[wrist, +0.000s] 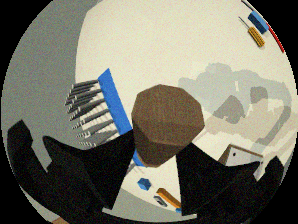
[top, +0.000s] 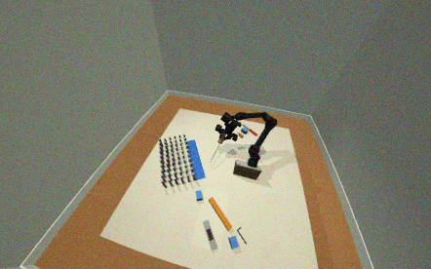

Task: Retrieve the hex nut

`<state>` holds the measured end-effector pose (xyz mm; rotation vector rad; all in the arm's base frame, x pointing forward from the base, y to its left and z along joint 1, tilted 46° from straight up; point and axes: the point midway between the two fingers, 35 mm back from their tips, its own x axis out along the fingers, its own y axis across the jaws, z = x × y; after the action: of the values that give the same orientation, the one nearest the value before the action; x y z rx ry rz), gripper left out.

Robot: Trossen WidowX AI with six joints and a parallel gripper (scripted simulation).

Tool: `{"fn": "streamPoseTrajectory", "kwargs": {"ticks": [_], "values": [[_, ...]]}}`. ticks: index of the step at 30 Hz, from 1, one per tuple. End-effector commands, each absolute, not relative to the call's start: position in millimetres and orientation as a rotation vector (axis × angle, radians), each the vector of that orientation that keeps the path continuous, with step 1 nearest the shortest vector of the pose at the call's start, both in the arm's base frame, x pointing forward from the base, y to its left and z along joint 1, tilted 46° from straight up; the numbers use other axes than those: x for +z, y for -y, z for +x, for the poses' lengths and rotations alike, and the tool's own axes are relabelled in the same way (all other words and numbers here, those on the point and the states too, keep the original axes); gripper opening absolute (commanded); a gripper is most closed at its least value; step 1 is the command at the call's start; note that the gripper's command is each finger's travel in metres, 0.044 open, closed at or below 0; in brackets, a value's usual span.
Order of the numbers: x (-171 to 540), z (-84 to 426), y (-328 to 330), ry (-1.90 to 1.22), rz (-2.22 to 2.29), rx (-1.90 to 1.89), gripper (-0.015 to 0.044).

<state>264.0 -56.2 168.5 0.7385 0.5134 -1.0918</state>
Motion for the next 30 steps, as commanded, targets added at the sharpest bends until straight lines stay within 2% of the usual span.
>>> {"fn": "streamPoseTrajectory", "kwargs": {"ticks": [1,30], "values": [[177,267,60,-0.559,0.604,-1.063,0.0000],[222,274,86,-0.896,-0.244,-0.854,0.0000]]}}
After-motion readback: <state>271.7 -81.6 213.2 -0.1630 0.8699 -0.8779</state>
